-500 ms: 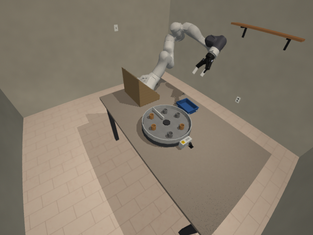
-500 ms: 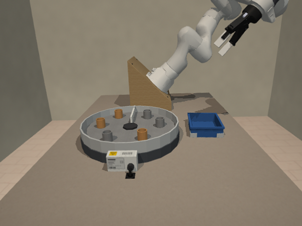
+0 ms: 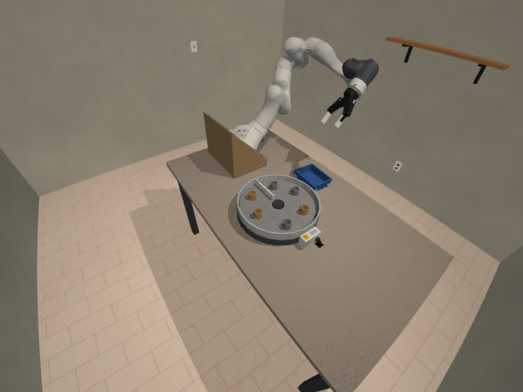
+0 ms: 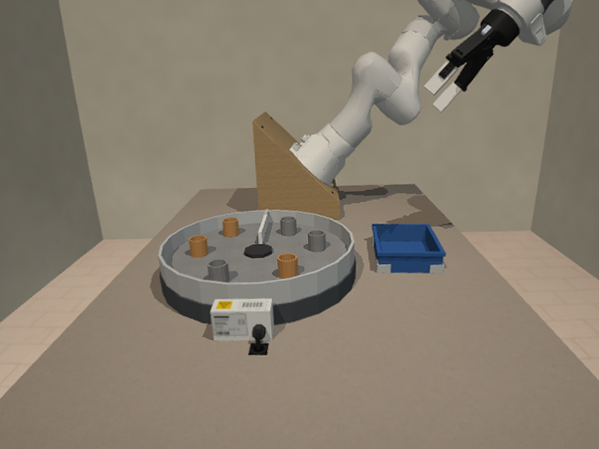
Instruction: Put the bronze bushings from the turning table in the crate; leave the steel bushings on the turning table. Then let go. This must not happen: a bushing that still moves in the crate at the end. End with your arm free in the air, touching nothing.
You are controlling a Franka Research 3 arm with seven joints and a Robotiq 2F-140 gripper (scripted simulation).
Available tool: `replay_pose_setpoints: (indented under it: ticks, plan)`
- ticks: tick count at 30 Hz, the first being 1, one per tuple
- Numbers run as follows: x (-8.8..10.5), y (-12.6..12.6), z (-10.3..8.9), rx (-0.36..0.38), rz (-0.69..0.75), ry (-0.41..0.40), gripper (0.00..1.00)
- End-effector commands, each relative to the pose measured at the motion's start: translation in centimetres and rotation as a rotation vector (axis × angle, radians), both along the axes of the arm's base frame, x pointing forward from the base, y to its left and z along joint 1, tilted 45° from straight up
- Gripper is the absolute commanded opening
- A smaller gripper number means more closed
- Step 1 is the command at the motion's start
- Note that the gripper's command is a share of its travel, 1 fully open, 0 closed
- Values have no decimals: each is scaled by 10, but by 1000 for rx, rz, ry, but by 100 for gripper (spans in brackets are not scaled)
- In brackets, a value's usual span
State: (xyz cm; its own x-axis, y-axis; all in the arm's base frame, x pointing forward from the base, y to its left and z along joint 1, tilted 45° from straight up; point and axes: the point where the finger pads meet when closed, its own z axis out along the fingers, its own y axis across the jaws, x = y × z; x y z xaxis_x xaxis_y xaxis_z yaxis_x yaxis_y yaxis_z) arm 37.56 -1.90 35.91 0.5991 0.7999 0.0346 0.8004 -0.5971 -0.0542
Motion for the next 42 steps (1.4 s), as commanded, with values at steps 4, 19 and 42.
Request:
replay_pose_setpoints:
  ticks: [4, 19, 42]
  plan:
    - [0, 0, -2, 4, -10, 4, 100]
    - [9, -14, -68, 137, -402, 163, 100]
    - [10, -40, -151, 266, -950, 388, 100]
